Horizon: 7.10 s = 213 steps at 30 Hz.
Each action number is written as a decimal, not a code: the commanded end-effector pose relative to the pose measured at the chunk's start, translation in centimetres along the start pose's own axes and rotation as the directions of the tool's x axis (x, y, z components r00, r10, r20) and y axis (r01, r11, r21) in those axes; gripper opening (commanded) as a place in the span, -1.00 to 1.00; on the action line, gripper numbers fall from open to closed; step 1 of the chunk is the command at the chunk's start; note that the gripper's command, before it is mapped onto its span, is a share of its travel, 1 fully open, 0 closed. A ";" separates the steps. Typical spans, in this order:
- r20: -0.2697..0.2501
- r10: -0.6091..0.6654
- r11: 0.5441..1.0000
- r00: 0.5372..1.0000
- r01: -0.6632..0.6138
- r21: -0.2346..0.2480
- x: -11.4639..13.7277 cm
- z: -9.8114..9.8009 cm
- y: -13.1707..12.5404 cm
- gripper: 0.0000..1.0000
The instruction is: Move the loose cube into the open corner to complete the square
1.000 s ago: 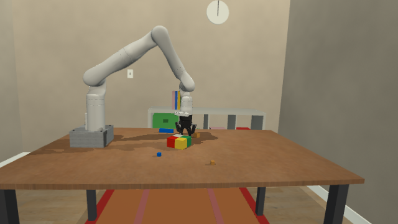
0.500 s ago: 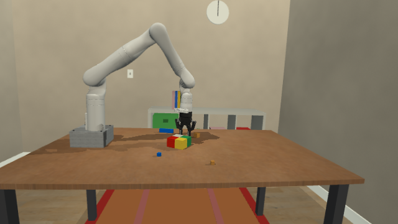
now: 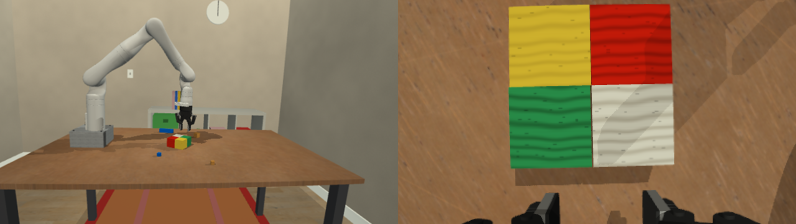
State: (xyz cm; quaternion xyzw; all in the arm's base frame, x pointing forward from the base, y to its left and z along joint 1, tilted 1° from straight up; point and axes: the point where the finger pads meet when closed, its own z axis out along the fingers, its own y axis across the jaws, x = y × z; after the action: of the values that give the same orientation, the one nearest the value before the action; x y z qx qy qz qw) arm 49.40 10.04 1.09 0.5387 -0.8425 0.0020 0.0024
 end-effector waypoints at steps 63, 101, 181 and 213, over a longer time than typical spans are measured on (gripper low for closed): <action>0.007 0.003 1.000 1.000 -0.003 0.012 -0.1 -3.8 -0.4 0.09; 0.000 0.938 0.348 0.348 -0.938 -0.001 5.5 -3.5 -5.7 0.09; 0.012 1.000 -0.001 -0.001 -1.000 -0.007 7.0 5.1 -7.7 0.09; 0.012 1.000 -0.001 -0.001 -1.000 -0.007 7.0 5.6 -7.7 0.09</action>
State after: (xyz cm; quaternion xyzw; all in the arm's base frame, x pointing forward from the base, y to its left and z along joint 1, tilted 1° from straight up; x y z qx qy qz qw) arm 53.38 0.40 -4.59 -0.2155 -0.9765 0.0011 -0.0055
